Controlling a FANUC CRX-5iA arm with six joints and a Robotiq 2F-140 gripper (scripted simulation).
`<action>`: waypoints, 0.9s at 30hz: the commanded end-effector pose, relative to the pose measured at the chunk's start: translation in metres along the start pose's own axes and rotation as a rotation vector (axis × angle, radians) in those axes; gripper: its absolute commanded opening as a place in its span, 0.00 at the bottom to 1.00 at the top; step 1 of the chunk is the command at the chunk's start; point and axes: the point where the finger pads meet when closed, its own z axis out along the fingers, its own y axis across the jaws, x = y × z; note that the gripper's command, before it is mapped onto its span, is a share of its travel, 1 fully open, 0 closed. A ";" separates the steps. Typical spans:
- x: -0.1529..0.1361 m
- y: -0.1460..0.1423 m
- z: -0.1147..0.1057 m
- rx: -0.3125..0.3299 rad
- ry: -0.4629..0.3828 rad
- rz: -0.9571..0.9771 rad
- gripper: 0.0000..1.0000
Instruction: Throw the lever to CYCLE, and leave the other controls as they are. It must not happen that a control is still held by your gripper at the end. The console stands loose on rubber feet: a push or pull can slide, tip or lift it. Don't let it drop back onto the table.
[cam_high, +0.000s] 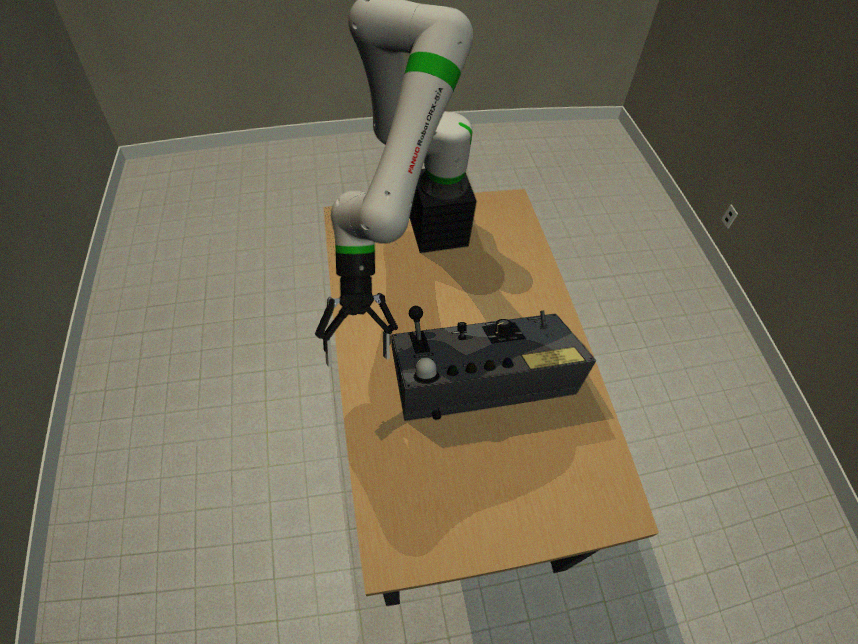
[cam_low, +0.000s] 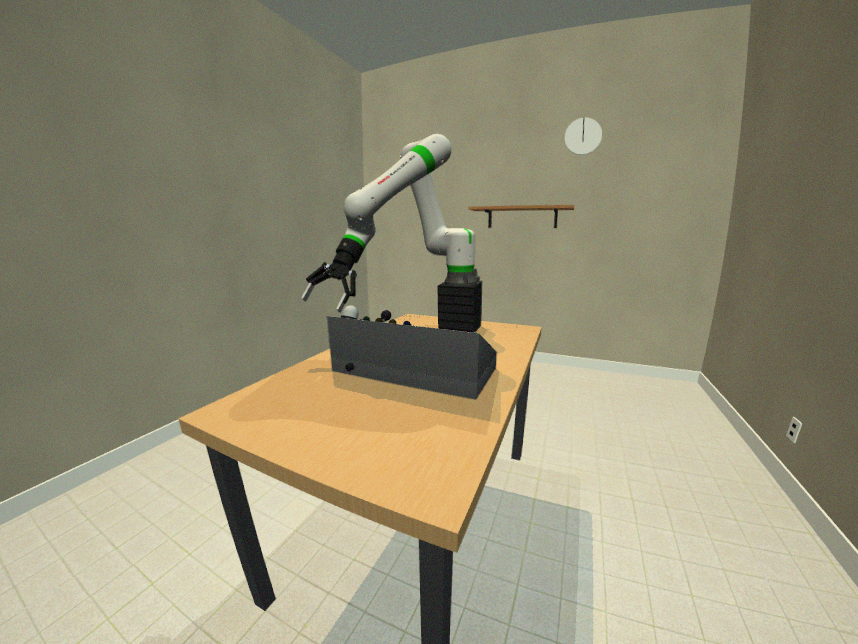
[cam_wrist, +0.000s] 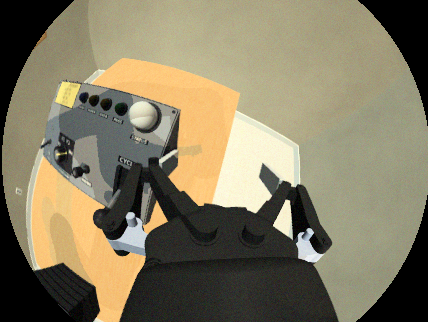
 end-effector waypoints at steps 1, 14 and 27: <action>0.000 0.000 0.000 0.000 0.000 0.000 1.00; 0.000 0.000 0.000 0.000 0.000 0.000 1.00; 0.003 0.002 -0.013 0.000 0.000 0.000 1.00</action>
